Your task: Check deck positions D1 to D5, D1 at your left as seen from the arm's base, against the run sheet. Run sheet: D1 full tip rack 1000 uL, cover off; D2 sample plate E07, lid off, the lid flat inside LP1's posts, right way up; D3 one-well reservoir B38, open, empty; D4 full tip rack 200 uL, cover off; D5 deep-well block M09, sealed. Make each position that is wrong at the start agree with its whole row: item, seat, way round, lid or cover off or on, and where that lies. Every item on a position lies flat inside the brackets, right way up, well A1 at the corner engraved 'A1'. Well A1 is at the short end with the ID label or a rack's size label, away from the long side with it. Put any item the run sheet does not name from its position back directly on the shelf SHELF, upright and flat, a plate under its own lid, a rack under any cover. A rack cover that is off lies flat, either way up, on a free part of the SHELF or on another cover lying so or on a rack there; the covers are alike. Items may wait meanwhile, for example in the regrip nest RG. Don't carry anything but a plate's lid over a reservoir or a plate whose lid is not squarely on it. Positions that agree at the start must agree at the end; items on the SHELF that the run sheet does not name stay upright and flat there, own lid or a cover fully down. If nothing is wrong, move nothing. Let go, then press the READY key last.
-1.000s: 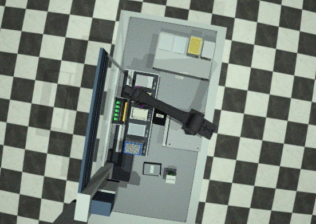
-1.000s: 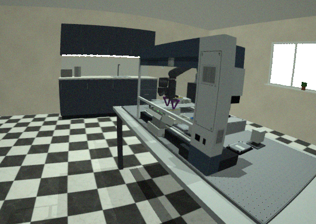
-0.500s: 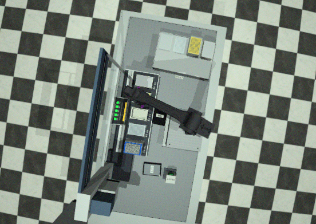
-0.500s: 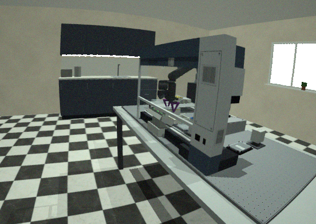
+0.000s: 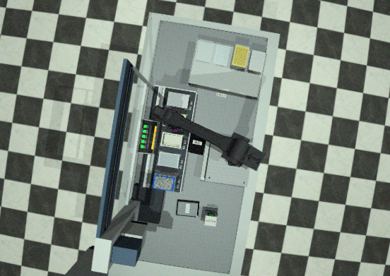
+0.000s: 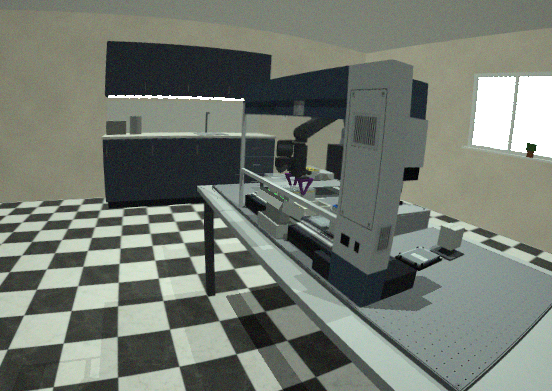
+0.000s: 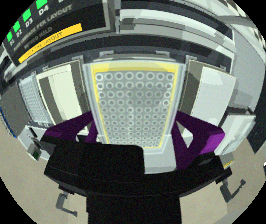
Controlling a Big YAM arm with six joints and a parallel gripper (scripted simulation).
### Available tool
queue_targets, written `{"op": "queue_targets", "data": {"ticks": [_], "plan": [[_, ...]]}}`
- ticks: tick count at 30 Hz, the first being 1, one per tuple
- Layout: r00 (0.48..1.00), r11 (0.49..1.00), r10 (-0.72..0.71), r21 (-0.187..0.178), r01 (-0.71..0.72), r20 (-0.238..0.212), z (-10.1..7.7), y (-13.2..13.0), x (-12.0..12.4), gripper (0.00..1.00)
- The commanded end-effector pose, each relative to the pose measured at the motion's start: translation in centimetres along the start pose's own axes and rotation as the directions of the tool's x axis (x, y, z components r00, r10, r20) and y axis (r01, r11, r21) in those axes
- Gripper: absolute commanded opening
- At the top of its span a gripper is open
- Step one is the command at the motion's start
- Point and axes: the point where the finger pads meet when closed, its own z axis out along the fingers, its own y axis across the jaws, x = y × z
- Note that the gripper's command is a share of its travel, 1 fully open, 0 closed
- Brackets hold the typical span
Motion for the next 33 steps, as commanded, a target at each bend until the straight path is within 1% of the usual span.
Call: {"op": "queue_targets", "data": {"ticks": [1, 24, 25, 26, 29, 31, 32, 33], "plan": [[0.999, 1.0, 0.002, 0.015, -0.003, 0.049, -1.7, -0.6, -1.5, 0.0], [0.999, 1.0, 0.002, 0.015, -0.003, 0.049, -1.7, -0.6, -1.5, 0.0], [0.998, 1.0, 0.004, 0.019, -0.005, 0.066, -2.9, -1.0, -1.6, 0.0], [0.997, 1.0, 0.004, 0.023, -0.006, 0.077, -3.6, -1.2, -2.1, 0.0], [0.997, 1.0, 0.004, 0.025, -0.006, 0.081, -4.3, -1.1, -2.3, 0.0], [0.997, 1.0, 0.004, 0.025, -0.006, 0.081, -4.3, -1.1, -2.3, 0.0], [0.999, 1.0, 0.003, 0.012, -0.003, 0.046, -2.8, -0.9, -2.1, 0.0], [0.999, 1.0, 0.003, 0.012, -0.003, 0.046, -3.0, -0.9, -2.1, 0.0]]}}
